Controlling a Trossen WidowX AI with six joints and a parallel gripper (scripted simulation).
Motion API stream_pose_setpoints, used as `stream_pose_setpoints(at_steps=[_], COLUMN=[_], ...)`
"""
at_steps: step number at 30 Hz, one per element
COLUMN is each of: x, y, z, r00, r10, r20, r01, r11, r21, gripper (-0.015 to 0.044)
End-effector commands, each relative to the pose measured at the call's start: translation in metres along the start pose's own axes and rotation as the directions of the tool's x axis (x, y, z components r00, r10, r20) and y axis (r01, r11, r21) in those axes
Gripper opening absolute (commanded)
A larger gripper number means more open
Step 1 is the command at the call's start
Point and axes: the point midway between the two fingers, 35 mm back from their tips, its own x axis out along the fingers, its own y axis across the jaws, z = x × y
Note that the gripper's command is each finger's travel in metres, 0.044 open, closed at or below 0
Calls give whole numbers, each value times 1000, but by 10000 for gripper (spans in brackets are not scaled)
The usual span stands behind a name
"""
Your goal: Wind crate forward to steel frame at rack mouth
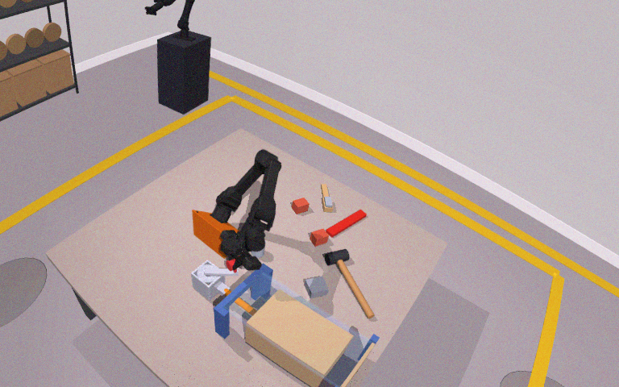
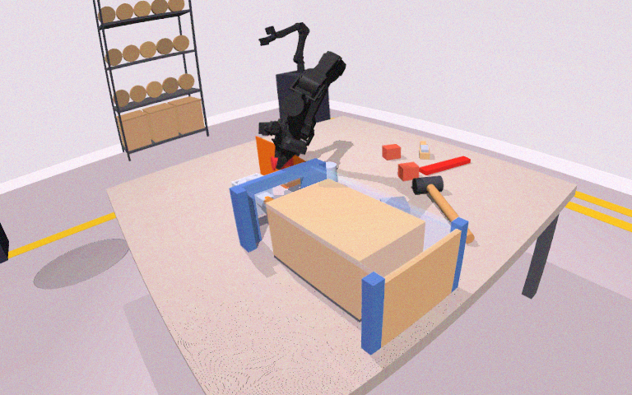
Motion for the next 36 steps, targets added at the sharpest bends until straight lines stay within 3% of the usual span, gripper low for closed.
stream_pose_setpoints(at_steps=[1,36], x=[0,-2], y=[-16,-62], z=[-9,-11], r00=[999,999], r10=[-34,-37], r20=[-29,-29], r01=[34,37], r11=[999,999], r21=[2,3], gripper=[0,0])
